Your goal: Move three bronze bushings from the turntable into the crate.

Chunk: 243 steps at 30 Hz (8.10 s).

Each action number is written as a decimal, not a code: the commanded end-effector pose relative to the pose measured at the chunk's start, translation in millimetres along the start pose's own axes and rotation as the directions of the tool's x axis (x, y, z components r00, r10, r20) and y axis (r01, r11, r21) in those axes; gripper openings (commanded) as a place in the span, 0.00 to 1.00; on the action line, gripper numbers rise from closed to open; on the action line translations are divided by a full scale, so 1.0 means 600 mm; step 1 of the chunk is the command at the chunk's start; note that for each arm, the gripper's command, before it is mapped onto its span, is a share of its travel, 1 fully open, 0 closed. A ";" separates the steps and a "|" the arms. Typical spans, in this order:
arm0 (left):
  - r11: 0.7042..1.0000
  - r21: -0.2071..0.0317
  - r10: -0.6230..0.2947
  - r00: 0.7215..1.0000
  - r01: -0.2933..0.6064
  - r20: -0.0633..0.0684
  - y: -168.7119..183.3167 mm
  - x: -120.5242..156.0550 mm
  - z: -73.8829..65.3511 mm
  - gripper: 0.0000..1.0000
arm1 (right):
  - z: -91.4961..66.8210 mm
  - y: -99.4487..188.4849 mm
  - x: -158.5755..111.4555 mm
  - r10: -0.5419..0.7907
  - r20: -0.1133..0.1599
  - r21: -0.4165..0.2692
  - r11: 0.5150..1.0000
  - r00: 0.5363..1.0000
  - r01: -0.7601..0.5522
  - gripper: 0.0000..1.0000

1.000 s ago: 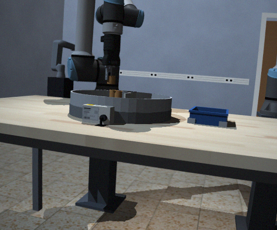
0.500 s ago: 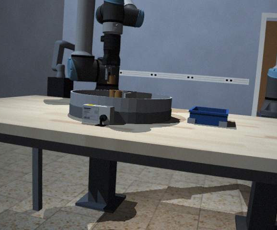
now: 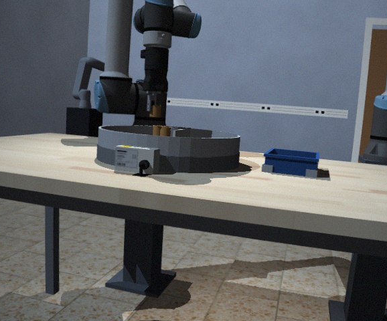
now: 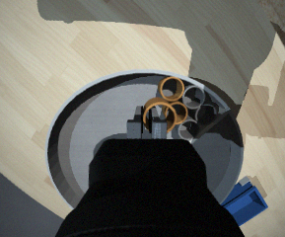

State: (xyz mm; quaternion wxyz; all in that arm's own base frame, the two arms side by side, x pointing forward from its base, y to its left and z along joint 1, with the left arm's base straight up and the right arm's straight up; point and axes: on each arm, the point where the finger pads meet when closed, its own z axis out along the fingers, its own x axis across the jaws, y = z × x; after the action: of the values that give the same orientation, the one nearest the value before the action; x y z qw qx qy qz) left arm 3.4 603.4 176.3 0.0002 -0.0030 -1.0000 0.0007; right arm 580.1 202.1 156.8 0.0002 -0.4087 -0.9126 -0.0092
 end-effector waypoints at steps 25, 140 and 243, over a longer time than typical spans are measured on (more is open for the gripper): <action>1.000 -0.002 0.000 1.000 0.000 0.000 0.001 0.000 -0.001 1.00 | 0.001 0.103 0.082 0.000 0.000 -0.002 1.000 1.000 0.000 0.00; 1.000 -0.002 0.000 1.000 0.000 0.000 0.001 0.000 -0.001 1.00 | 0.091 0.596 0.479 0.000 0.000 -0.002 1.000 1.000 0.000 0.00; 1.000 -0.002 0.000 1.000 0.000 0.000 0.001 0.000 -0.001 1.00 | 0.193 0.594 0.478 0.000 0.000 -0.002 1.000 1.000 0.000 0.00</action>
State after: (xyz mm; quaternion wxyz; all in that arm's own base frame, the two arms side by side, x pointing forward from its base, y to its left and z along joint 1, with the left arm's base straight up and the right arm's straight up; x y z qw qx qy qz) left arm 3.4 603.4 176.3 0.0002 -0.0030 -1.0000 0.0007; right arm 655.4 654.7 47.8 0.0002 -0.4087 -0.9126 -0.0091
